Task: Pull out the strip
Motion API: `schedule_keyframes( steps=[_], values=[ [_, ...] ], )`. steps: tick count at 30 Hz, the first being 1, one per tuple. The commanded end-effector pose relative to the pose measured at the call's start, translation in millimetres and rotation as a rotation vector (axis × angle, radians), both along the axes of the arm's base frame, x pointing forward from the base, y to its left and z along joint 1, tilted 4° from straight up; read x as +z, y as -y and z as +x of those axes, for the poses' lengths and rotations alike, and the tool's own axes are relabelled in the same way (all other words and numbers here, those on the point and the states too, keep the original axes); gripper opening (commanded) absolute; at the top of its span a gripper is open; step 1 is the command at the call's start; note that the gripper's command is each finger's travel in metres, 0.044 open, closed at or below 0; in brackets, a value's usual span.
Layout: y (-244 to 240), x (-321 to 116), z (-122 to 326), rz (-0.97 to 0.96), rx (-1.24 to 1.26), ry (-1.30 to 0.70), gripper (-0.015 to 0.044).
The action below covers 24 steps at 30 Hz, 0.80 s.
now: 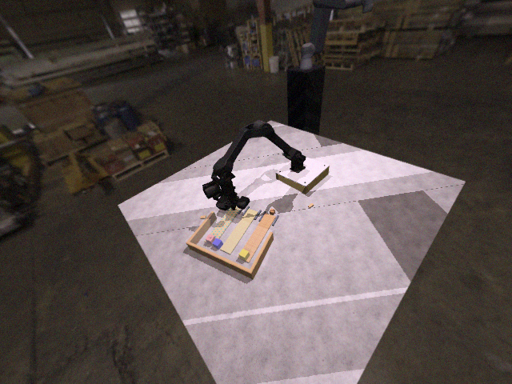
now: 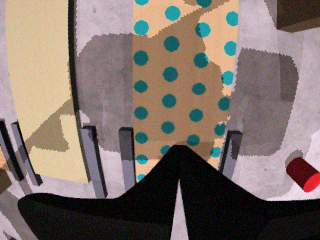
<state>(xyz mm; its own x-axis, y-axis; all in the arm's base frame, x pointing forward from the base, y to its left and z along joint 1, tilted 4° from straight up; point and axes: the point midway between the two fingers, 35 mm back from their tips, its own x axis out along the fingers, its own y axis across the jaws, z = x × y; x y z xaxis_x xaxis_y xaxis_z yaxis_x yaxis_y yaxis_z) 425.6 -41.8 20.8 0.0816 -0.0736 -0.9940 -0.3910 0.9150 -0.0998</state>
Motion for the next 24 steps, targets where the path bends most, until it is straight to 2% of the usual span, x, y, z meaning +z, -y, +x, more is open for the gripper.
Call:
schedule_keyframes(
  steps=[1,24],
  values=[
    [-0.3,-2.4,1.0,0.003,0.004,0.002,0.0000],
    [3.4,-4.5,-5.6,0.003,0.004,0.001,0.0000]
  ],
)
